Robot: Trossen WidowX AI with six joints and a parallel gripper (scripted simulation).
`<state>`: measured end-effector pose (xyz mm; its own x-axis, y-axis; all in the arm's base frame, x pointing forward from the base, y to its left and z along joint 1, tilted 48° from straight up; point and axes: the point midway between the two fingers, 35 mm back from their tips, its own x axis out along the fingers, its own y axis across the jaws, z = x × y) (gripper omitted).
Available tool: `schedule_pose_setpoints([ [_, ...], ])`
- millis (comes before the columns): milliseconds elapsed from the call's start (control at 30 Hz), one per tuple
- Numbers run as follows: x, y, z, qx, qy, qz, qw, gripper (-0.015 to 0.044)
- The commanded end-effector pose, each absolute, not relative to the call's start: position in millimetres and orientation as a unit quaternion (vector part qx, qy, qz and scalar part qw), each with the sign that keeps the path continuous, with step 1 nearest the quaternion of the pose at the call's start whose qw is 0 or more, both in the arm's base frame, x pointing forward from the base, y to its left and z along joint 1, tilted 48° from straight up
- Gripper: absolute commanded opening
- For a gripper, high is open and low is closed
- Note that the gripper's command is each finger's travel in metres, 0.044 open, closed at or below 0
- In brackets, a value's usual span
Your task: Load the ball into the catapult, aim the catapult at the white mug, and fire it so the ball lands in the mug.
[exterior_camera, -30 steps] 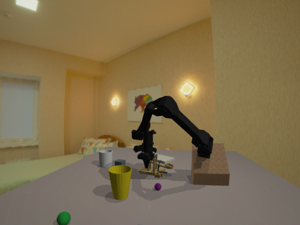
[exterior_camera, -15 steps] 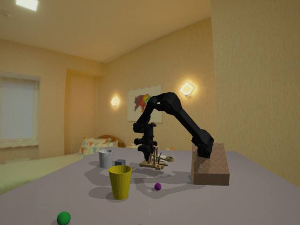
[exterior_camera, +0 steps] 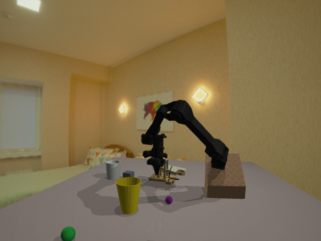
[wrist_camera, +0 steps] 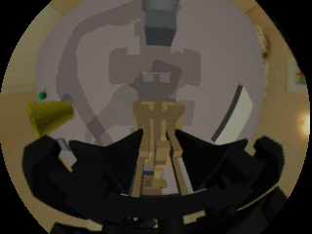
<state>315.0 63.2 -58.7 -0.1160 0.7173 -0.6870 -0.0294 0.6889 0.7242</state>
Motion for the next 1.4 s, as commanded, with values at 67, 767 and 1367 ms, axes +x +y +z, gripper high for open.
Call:
schedule_pose_setpoints([
  [67,313.8,69.0,-65.6,0.258,0.682,0.301,0.614,0.0],
  [767,311.0,83.8,-77.7,0.255,0.683,0.303,0.614,0.0026],
  [1367,322.5,28.1,-28.1,0.253,0.684,0.3,0.615,0.044],
])
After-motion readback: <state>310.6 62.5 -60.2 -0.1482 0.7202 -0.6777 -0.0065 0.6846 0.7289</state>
